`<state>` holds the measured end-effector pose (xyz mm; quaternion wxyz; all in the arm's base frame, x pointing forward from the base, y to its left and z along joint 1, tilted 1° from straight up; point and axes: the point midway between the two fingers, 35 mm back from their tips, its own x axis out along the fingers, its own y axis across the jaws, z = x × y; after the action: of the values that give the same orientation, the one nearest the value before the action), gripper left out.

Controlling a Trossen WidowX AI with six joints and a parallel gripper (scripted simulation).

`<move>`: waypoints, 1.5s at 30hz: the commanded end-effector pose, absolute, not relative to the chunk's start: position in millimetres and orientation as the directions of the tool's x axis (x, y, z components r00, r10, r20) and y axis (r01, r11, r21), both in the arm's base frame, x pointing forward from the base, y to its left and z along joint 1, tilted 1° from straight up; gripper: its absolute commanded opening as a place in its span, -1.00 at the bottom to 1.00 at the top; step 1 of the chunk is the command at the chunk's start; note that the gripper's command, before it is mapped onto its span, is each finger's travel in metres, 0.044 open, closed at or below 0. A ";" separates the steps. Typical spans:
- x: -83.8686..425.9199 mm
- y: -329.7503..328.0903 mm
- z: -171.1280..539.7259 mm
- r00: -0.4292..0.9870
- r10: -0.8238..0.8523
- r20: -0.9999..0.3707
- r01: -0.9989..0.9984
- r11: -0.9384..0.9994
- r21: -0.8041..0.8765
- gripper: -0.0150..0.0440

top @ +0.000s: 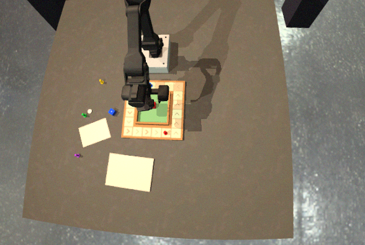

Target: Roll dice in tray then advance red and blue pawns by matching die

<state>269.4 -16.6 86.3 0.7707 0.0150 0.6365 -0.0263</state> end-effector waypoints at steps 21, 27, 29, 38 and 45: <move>282.0 -224.6 44.6 0.019 -0.030 -0.999 0.530 0.848 -0.015 0.44; 282.8 -223.6 31.0 0.019 -0.030 -0.999 0.530 0.848 -0.015 0.44; 282.9 -223.6 29.1 0.019 -0.030 -0.999 0.530 0.848 -0.015 0.44; 283.3 -223.8 13.6 0.019 -0.030 -0.999 0.530 0.848 -0.015 0.44; 283.8 -224.0 2.2 0.019 -0.030 -0.999 0.530 0.848 -0.015 0.44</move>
<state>286.4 -226.4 10.9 0.6930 0.1863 0.6647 -0.2079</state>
